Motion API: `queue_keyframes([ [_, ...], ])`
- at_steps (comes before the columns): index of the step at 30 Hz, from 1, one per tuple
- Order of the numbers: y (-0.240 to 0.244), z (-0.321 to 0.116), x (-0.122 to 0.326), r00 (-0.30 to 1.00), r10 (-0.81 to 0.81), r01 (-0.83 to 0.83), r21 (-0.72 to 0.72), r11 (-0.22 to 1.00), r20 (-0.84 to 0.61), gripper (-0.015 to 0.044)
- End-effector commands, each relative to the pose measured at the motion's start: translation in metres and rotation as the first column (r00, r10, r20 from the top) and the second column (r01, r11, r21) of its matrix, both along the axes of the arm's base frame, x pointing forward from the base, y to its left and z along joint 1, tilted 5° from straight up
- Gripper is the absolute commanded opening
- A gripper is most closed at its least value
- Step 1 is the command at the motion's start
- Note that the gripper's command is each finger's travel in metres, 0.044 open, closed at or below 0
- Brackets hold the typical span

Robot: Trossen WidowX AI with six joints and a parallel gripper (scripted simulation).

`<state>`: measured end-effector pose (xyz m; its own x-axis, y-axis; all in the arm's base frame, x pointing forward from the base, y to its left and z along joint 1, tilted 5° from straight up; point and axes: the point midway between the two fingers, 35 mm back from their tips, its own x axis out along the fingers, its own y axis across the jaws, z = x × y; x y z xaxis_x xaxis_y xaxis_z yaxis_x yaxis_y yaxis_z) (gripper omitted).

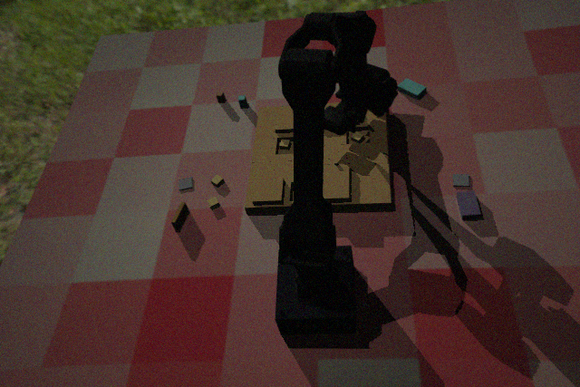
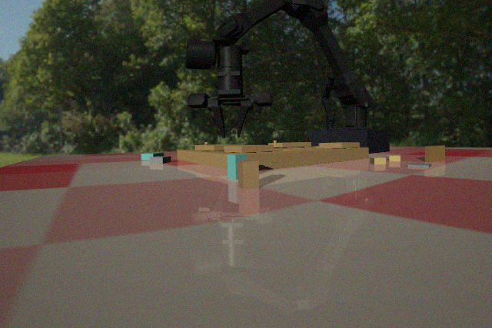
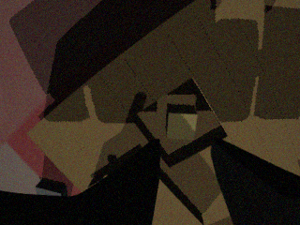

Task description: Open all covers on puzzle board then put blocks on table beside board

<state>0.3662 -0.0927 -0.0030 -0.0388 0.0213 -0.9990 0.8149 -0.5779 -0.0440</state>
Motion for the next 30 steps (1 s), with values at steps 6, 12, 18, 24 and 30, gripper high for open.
queue_keyframes([
  [6,0.0,0.0,0.0,1.0,0.005,-0.005,-0.001,1.0,0.001,0.0144],
  [12,0.0,-0.002,0.0,1.0,0.005,-0.005,-0.001,1.0,0.001,0.0144],
  [18,0.0,-0.008,0.0,1.0,0.005,-0.005,-0.001,1.0,0.001,0.0144],
  [24,0.0,-0.014,0.0,1.0,0.005,-0.005,-0.001,1.0,0.001,0.0144],
  [30,0.0,-0.02,-0.001,1.0,0.005,-0.005,-0.001,1.0,0.001,0.0144],
])
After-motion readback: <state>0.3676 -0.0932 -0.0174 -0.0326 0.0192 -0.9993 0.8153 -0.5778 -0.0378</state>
